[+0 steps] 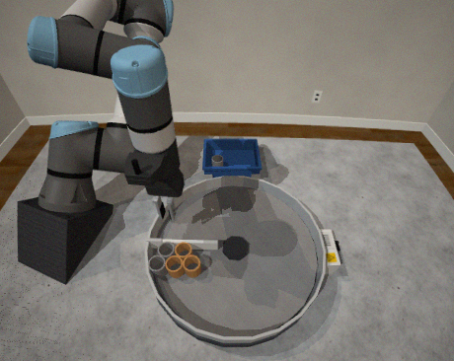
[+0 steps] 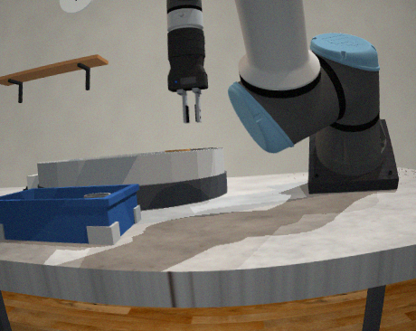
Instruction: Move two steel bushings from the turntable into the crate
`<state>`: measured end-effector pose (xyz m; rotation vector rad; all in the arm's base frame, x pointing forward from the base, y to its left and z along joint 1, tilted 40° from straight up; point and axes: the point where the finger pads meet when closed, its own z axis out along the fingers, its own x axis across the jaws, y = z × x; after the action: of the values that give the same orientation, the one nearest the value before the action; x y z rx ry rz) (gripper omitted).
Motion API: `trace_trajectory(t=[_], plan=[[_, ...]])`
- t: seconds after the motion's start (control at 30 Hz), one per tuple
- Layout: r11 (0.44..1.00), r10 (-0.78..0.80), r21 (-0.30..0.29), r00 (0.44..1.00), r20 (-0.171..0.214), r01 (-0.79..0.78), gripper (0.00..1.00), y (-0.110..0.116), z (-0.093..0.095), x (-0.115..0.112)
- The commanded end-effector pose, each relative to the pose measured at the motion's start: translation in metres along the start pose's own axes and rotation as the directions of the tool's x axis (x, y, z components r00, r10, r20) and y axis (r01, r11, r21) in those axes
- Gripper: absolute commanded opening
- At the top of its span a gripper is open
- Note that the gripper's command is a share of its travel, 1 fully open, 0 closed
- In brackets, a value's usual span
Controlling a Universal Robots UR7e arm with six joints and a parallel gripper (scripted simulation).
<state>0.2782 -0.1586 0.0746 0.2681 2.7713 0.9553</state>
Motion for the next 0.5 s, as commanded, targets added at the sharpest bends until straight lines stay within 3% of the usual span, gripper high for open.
trace_trajectory(t=[0.0, 0.03, 0.47], plan=[[0.999, -0.052, 0.0, 0.999, 0.0, 0.052, 0.45, -0.035, 0.001, 0.011], [0.998, -0.067, 0.0, 0.998, 0.0, 0.067, 0.45, -0.045, 0.001, 0.014], [0.998, -0.068, 0.0, 0.998, 0.0, 0.068, 0.45, -0.046, 0.001, 0.013]])
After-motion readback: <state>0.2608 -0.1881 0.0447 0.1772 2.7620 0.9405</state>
